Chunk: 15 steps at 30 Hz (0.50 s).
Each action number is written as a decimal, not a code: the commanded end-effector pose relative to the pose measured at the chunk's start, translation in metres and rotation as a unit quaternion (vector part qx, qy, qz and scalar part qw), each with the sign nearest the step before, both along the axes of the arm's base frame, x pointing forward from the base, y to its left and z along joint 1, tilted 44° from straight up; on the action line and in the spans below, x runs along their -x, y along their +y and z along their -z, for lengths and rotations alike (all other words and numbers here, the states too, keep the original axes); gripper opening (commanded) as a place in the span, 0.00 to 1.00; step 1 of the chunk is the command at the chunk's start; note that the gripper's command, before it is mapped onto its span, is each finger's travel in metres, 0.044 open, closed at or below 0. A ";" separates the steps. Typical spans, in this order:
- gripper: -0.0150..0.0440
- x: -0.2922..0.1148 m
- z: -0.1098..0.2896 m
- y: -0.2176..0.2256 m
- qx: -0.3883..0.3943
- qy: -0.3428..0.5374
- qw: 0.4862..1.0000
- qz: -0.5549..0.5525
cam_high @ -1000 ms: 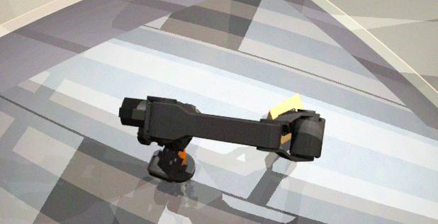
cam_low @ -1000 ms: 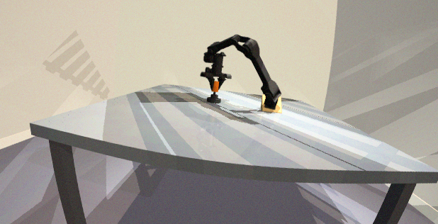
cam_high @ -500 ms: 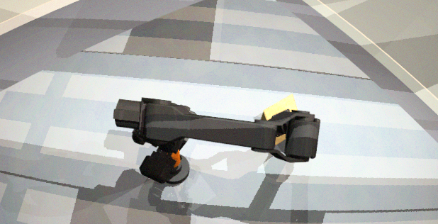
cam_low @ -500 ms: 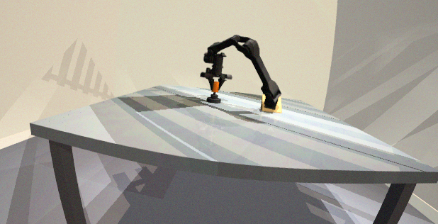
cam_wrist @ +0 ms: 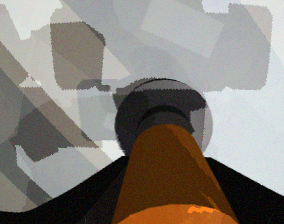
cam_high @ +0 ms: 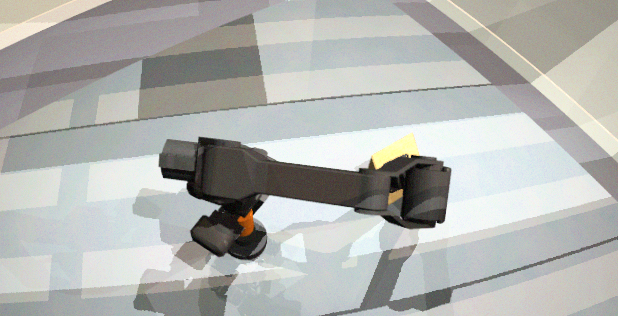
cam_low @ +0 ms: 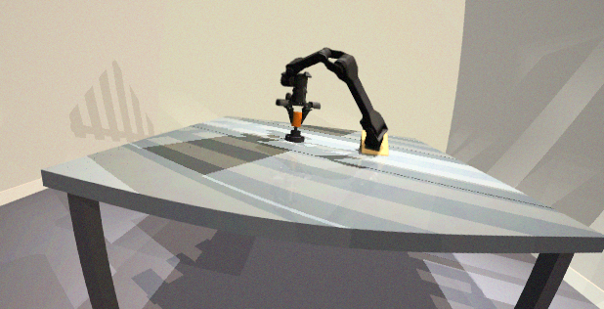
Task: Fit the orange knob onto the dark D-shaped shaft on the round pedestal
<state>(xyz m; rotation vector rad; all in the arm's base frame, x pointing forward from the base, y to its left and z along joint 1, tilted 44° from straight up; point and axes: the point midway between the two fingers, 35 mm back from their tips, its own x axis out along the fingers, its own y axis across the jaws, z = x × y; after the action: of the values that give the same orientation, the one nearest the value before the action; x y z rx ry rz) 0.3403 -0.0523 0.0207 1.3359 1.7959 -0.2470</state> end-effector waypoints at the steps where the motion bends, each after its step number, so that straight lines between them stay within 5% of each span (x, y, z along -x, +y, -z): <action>1: 0.25 0.000 0.001 -0.001 0.002 0.022 0.999 0.025; 15: 0.25 0.000 0.002 0.002 0.002 0.022 0.999 0.025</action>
<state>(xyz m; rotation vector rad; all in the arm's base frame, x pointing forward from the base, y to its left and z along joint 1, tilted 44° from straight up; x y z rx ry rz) 0.3392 -0.0509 0.0181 1.3796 1.8010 -0.3073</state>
